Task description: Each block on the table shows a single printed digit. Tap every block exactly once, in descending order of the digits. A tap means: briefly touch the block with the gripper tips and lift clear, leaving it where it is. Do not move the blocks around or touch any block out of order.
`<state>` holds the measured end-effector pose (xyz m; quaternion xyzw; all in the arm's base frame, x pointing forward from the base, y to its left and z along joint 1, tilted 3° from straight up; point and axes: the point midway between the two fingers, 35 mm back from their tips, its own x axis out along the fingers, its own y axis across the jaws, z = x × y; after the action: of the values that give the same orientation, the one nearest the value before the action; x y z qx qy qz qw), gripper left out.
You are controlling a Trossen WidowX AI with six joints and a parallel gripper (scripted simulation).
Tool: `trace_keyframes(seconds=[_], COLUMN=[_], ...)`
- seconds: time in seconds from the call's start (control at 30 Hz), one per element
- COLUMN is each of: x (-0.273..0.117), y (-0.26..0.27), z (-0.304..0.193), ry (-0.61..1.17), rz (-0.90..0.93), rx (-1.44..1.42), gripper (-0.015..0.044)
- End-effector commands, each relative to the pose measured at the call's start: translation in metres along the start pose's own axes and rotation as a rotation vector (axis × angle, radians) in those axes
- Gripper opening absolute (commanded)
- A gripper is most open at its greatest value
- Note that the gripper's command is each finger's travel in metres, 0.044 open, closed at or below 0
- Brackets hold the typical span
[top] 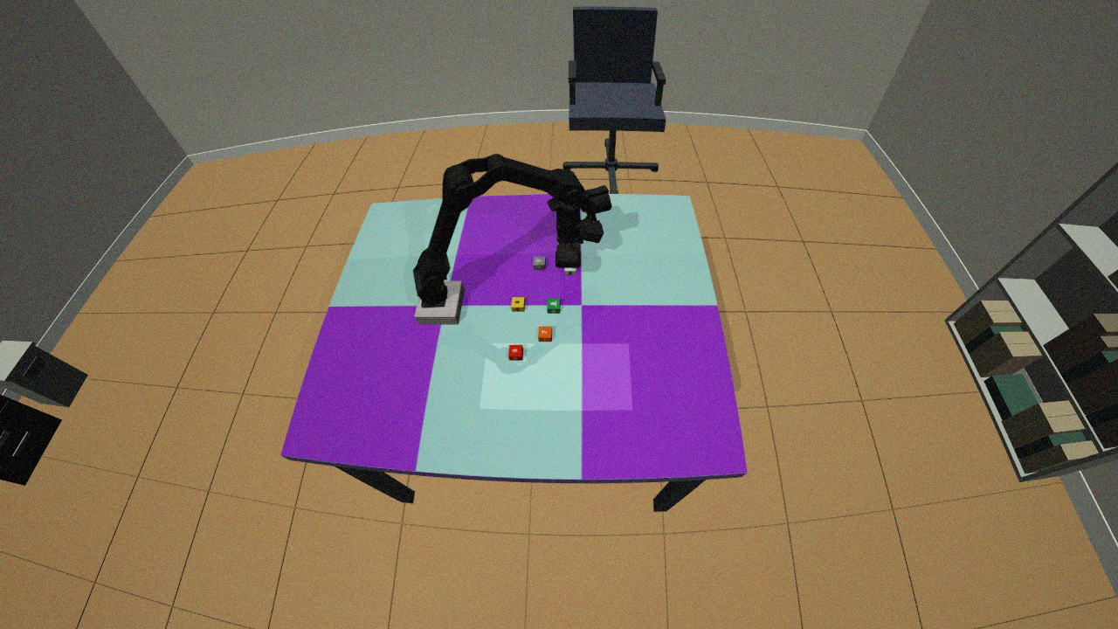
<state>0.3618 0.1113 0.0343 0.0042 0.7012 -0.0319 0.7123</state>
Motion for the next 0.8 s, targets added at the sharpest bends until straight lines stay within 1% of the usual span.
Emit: trace_keyframes(seconds=[0.0,0.07,0.1,0.23,0.27,0.43,0.5,0.7,0.77], x=[-0.01,-0.013,-0.021,-0.08,-0.089,-0.091,-0.092,-0.091,-0.089], y=[0.001,0.001,0.001,0.001,0.001,0.0,0.002,0.011,0.011], z=[0.003,0.003,0.004,0.003,0.002,0.002,-0.006,-0.073,-0.088], ry=[-0.013,-0.014,-0.014,-0.014,-0.013,-0.013,-0.013,-0.007,-0.006], rz=[0.004,0.004,0.004,0.004,0.004,0.004,0.004,0.006,0.006], rx=[0.002,0.002,0.002,0.002,0.002,0.002,0.002,0.002,0.001], gripper=[0.002,0.002,0.002,0.002,0.002,0.002,0.002,0.002,0.002])
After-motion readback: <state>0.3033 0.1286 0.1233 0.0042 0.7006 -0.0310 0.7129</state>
